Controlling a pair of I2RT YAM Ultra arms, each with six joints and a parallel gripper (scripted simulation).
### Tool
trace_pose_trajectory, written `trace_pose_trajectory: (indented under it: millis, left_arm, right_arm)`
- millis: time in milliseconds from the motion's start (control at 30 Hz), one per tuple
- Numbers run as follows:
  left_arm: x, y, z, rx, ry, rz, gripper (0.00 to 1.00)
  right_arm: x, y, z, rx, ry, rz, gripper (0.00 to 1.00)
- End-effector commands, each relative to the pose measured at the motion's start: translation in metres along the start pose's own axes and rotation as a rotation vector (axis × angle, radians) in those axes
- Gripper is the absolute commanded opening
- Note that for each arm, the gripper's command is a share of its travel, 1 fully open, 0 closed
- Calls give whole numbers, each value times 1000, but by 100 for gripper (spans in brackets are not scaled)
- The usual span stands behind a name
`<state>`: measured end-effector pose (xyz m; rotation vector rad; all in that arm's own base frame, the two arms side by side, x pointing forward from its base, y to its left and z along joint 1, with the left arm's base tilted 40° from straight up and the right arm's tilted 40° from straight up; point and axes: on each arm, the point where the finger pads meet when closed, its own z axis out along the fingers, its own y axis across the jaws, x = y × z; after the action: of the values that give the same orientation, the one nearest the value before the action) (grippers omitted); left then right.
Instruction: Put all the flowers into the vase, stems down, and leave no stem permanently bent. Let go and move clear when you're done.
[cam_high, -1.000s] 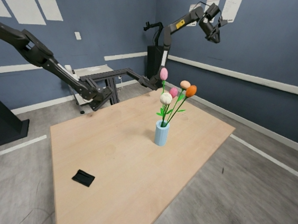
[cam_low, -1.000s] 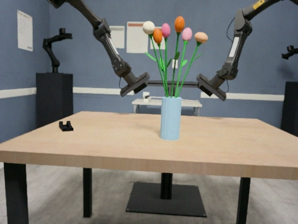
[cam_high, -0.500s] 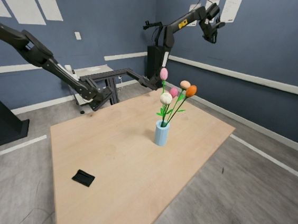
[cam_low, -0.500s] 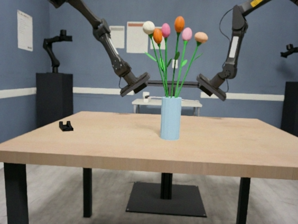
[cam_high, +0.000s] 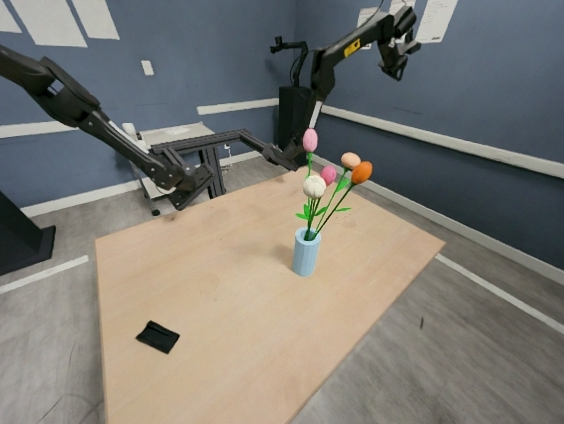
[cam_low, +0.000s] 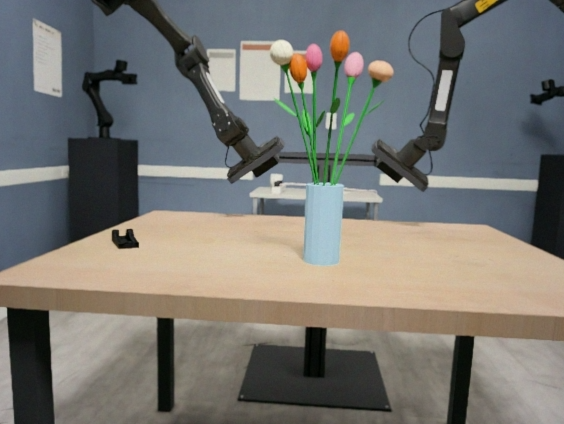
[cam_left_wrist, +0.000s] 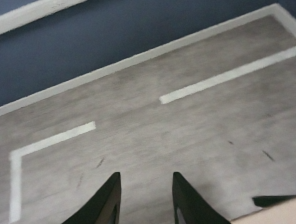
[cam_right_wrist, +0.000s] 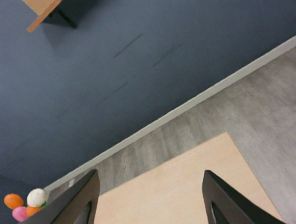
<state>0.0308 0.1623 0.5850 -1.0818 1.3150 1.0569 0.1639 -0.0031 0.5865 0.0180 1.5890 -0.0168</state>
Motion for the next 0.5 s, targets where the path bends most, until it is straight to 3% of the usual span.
trace_pose_trajectory:
  millis: [0,467]
  left_arm:
    - [-15,9,-17,-59,-64,-4,30]
    - [-15,34,-21,-226,-64,-3,30]
  right_arm:
    - [-12,3,-18,-19,-53,2,60]
    - [-12,5,-18,-32,-53,2,60]
